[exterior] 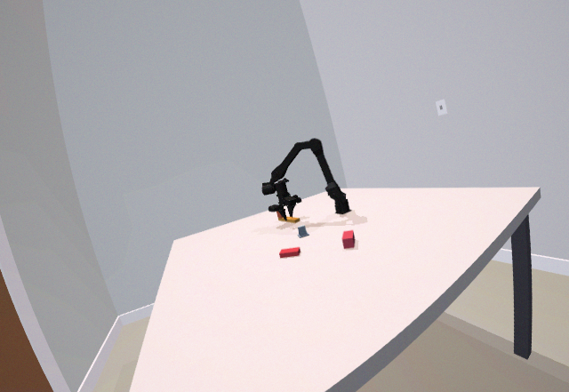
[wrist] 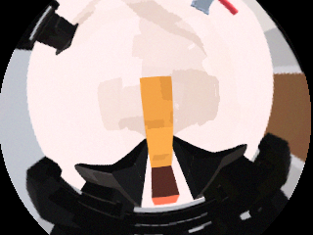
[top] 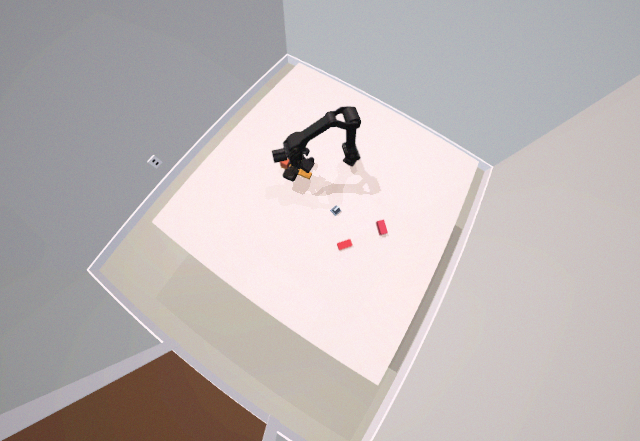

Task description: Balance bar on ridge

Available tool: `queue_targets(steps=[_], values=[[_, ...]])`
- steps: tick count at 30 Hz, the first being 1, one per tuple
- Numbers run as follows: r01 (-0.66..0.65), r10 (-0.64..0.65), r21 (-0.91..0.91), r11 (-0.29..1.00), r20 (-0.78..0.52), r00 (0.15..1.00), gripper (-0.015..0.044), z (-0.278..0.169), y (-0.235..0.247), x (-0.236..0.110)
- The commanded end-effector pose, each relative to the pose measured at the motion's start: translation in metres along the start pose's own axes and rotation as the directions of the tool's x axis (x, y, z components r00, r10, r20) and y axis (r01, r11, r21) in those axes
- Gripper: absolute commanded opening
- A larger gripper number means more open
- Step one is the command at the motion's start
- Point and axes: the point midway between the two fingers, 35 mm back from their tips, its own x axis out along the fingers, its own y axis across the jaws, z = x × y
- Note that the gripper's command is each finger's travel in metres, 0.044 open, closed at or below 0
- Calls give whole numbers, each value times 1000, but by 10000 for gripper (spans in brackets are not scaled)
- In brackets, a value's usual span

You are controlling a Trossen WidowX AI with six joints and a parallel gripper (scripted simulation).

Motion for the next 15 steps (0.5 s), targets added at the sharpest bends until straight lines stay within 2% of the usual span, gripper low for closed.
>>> queue_targets(steps=[1, 3, 7, 15], values=[[0, 0, 0, 1000, 0, 1000, 117, 0, 0, 0], [0, 0, 0, 1000, 0, 1000, 104, 0, 0, 0], [0, 0, 0, 1000, 0, 1000, 0, -1, -1, -6], [-1, 1, -1, 1000, 0, 1000, 0, -3, -2, -26]])
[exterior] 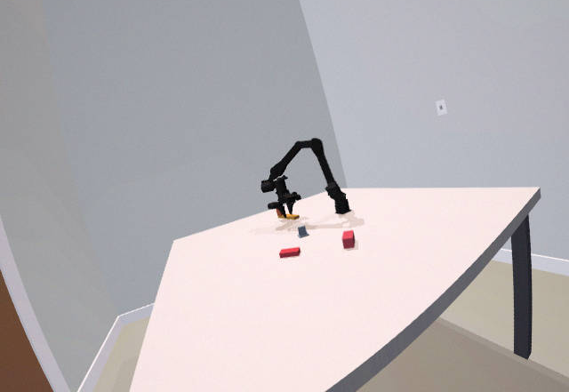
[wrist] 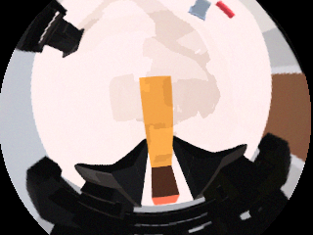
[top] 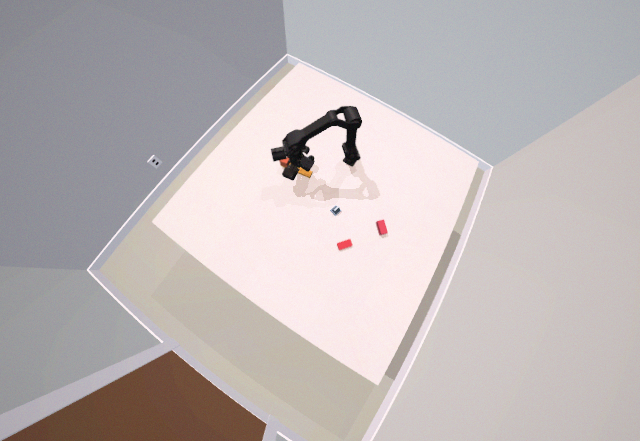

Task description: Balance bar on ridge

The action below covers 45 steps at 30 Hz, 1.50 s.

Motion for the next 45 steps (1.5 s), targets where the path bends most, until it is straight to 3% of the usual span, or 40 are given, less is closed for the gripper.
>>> queue_targets(steps=[1, 24, 45], values=[[7, -7, -1, 1000, -11, 1000, 0, -3, -2, -13], [4, -4, -3, 1000, -10, 1000, 0, 0, 1, -73], [9, -8, 85, 996, -6, 1000, 0, 49, -51, -74]])
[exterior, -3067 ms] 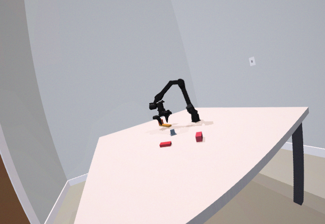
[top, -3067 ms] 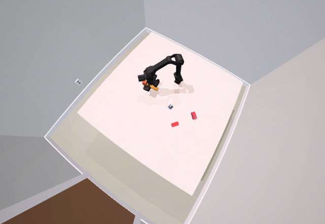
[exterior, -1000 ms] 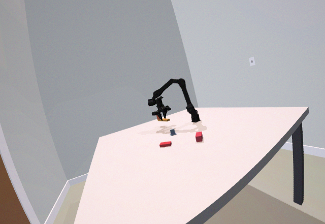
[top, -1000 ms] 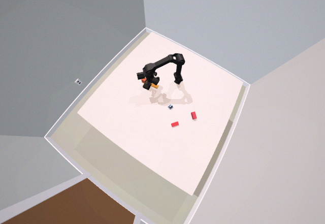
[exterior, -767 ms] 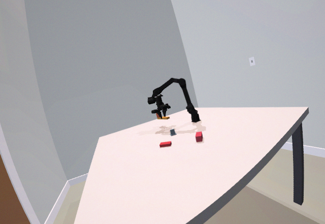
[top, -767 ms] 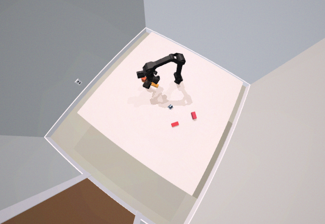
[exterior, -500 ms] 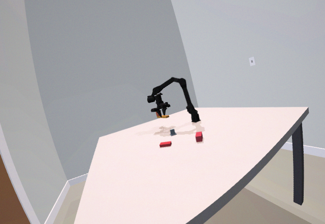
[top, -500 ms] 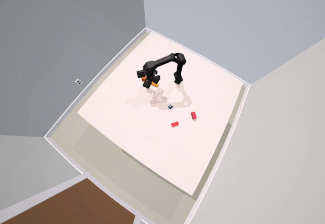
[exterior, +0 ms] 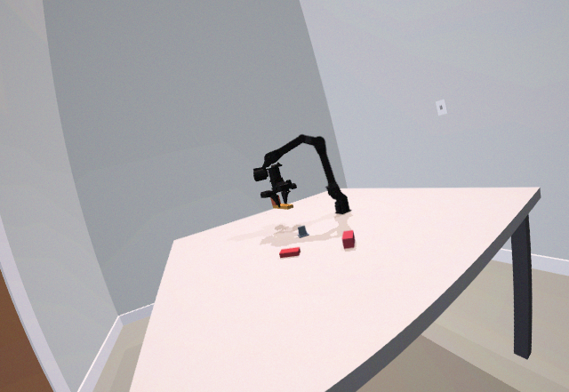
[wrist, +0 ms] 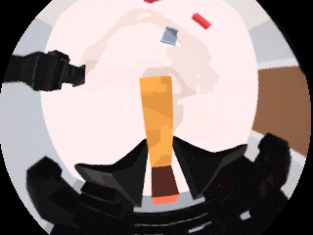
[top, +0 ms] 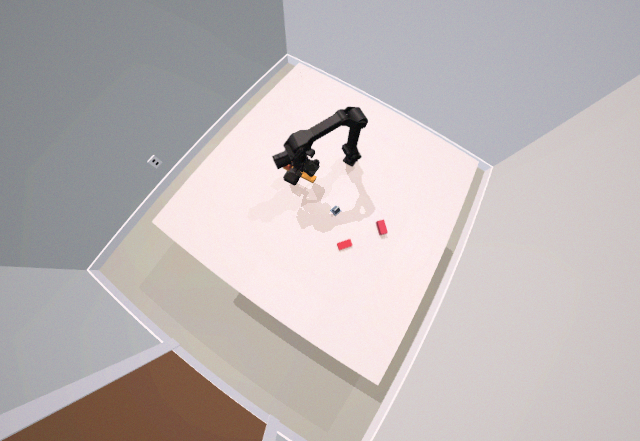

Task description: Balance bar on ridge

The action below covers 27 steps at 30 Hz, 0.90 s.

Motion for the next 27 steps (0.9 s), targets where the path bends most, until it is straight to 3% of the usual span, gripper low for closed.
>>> queue_targets(steps=[1, 27], values=[[3, -3, 20, 1000, -5, 1000, 0, 11, -10, -2], [6, -7, 143, 990, 3, 1000, 0, 101, -54, -3]])
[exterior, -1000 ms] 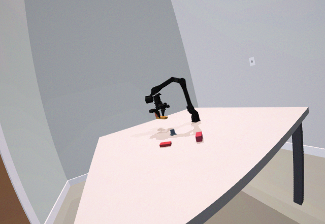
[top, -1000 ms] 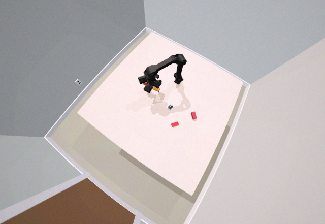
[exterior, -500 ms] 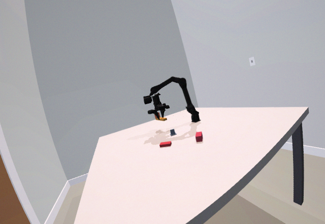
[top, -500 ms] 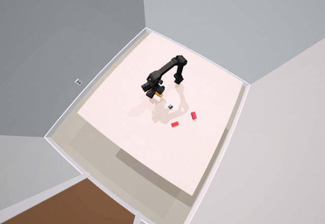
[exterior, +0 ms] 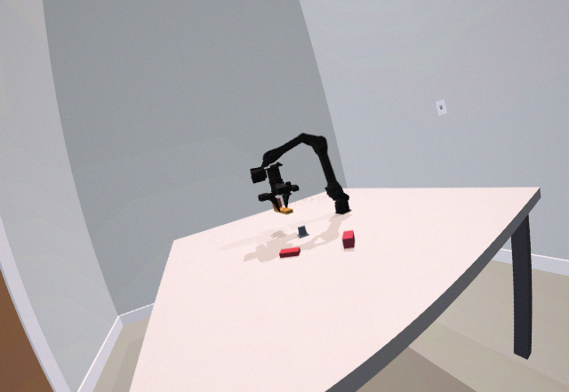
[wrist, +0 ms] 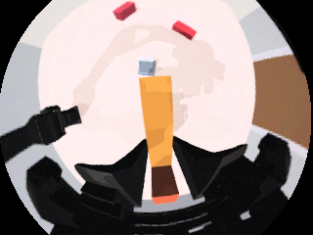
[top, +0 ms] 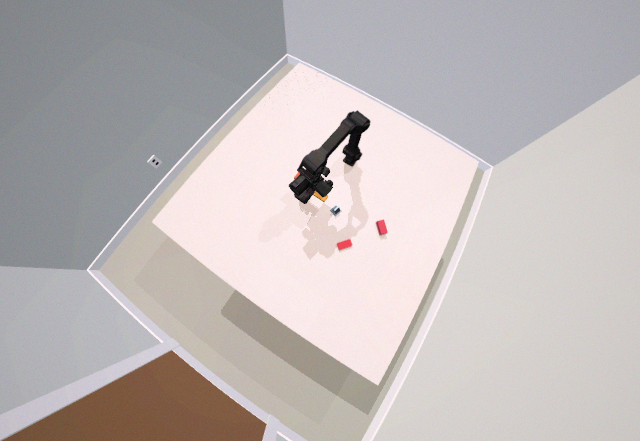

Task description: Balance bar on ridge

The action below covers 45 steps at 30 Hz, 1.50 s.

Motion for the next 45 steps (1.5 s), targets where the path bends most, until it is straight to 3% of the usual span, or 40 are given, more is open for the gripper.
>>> queue_targets(steps=[1, 39, 45], values=[[5, -5, 20, 1000, -3, 1000, 0, 15, -4, -2], [2, -4, 200, 980, 10, 1000, 0, 162, 5, -4], [2, -4, 206, 979, 10, 1000, 0, 168, 6, -2]])
